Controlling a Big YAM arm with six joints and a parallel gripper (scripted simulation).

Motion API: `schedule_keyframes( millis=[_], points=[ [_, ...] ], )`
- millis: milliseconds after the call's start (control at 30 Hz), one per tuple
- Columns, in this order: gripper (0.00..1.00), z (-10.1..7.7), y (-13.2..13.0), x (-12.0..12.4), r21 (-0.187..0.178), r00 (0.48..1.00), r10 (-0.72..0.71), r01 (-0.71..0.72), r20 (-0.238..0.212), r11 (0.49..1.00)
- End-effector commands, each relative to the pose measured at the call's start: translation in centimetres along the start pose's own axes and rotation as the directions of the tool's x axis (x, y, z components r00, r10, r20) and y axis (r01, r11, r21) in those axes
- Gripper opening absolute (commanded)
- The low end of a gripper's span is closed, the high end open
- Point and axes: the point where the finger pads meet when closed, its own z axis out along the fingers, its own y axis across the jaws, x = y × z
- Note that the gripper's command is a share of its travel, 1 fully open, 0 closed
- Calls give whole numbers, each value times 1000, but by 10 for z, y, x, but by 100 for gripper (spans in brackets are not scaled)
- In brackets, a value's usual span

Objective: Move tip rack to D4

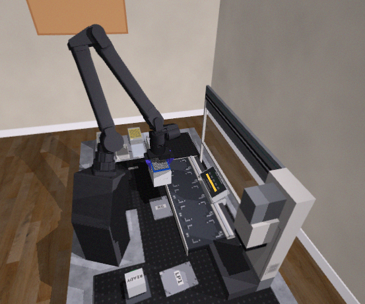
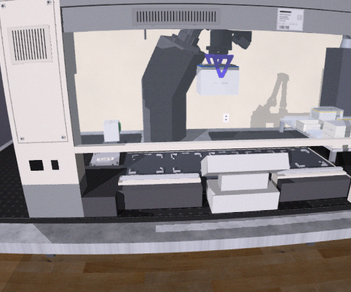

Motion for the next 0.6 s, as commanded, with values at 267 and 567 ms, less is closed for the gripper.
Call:
schedule_keyframes(
  millis=[267,567],
  points=[
    [0,19,-6,-5,13,1000,-5,5,7,1000],
    [0,32,-3,-4,8,1000,-3,3,6,1000]
  ],
)
